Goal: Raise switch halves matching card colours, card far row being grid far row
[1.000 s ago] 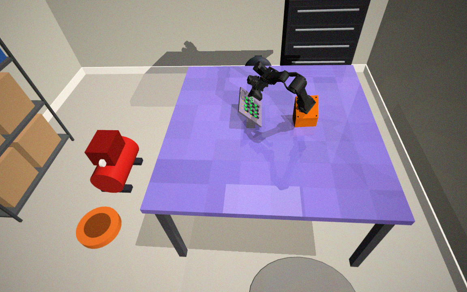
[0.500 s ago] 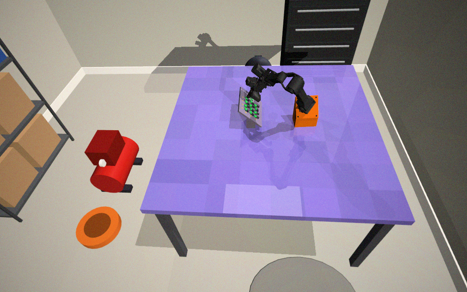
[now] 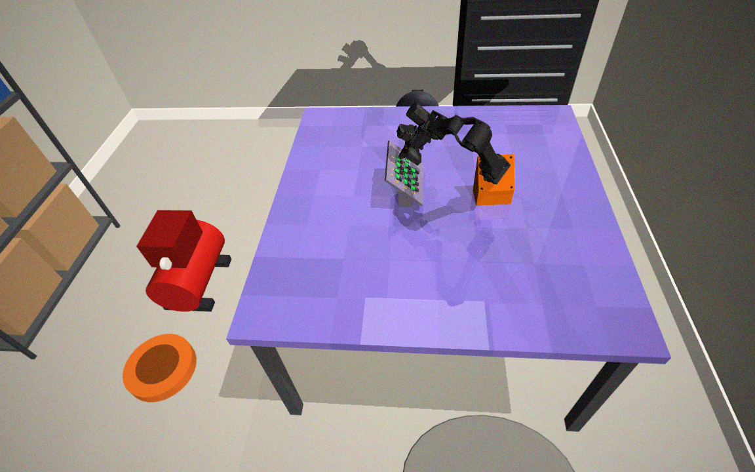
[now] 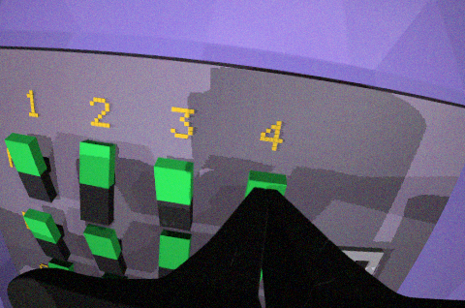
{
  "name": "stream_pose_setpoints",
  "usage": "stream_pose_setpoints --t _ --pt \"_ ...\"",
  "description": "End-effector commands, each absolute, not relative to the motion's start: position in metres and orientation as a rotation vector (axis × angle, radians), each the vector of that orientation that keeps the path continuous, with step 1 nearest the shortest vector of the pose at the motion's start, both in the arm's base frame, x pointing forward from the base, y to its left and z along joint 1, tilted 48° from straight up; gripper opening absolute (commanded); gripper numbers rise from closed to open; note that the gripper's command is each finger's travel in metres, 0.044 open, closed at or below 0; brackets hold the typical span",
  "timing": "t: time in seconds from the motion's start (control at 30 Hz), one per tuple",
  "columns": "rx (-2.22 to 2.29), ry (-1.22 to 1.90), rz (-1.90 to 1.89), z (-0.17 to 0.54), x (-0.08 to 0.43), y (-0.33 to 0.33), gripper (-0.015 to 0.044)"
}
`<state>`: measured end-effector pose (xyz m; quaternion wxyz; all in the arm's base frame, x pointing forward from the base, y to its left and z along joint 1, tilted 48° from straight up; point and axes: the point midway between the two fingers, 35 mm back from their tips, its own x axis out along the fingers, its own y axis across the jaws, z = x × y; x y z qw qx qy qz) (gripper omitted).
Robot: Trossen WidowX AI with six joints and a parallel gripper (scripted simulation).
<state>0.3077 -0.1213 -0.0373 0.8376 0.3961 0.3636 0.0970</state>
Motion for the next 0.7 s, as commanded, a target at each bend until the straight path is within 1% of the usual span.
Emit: stream_pose_setpoints --t 0.0,0.67 --pt "0.839 0.771 0.201 -0.0382 0.3079 -0.1214 0.0000" --pt "0.839 0.770 0.201 -0.0395 0.3099 -0.1202 0.0000"
